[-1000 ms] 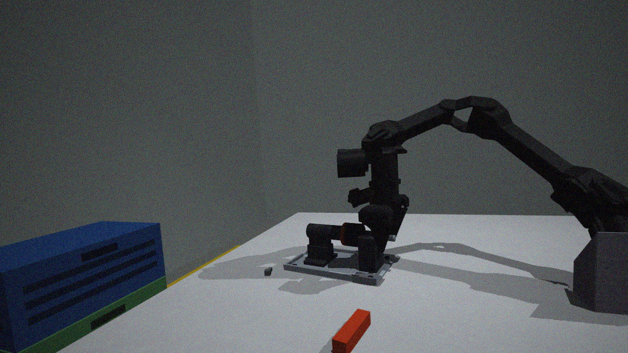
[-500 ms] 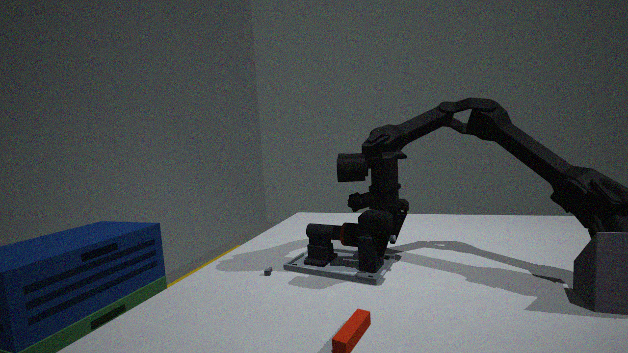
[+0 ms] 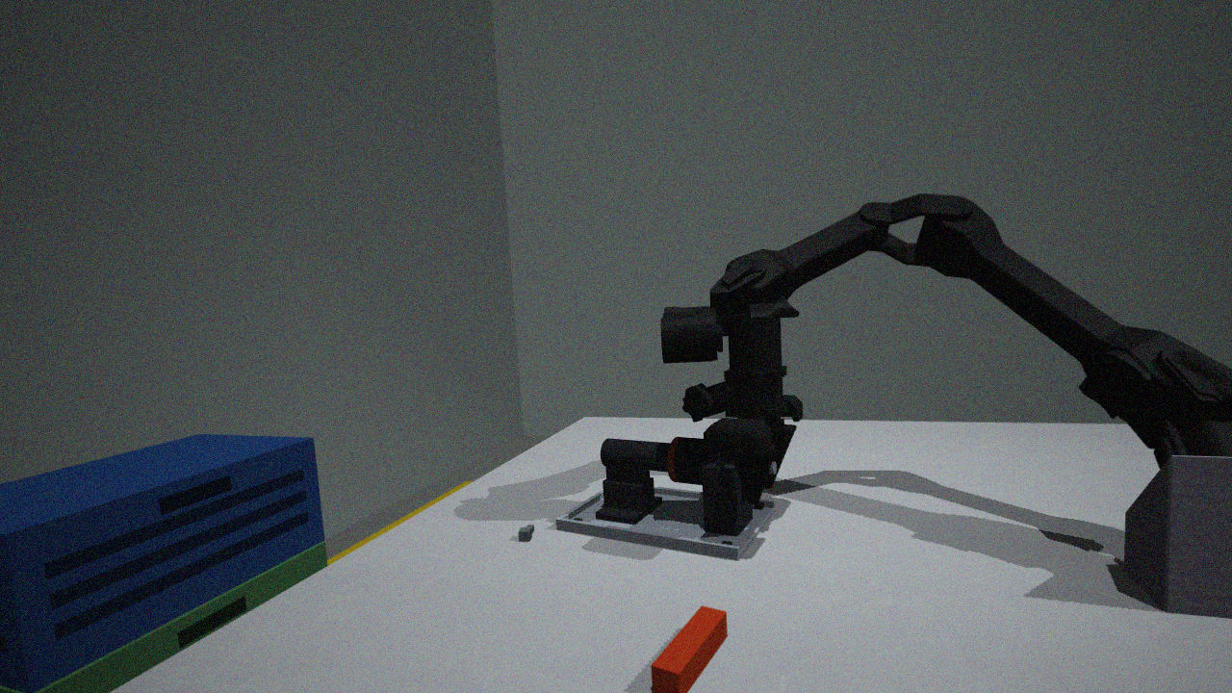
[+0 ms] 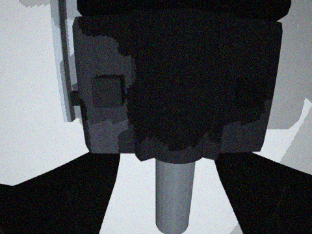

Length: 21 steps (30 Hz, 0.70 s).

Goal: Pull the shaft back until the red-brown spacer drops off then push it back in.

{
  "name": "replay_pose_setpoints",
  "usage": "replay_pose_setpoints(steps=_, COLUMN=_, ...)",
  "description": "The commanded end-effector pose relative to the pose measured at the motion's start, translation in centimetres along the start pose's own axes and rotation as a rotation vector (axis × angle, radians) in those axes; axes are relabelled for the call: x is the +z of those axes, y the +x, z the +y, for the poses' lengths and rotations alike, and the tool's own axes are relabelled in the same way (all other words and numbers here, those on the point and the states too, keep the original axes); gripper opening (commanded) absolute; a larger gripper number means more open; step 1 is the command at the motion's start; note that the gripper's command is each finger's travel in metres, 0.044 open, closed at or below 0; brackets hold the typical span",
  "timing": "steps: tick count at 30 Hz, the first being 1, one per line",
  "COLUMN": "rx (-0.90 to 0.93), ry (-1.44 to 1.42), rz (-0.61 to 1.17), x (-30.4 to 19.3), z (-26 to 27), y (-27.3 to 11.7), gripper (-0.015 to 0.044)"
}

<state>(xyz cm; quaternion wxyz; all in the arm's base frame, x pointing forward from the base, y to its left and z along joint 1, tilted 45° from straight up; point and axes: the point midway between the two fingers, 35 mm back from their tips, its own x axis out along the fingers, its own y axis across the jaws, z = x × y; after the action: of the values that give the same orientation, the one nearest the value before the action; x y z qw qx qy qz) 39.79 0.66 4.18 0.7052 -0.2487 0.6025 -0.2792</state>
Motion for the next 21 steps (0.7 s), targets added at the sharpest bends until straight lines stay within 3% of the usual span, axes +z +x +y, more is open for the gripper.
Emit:
replay_pose_setpoints(steps=1, rx=0.0, ry=0.0, rz=0.0, x=0.01, z=0.0, y=-0.01, gripper=0.0178)
replay_pose_setpoints(steps=6, rx=0.0, ry=0.0, rz=0.0, x=0.01, z=0.0, y=-0.01, gripper=0.0046)
replay_pose_setpoints(steps=13, rx=0.0, ry=-0.001, rz=0.0, x=-0.01, z=0.0, y=-0.01, gripper=0.0)
replay_pose_setpoints(steps=21, rx=-0.002, ry=-0.004, rz=0.0, x=-0.44, z=0.0, y=0.0, gripper=0.0)
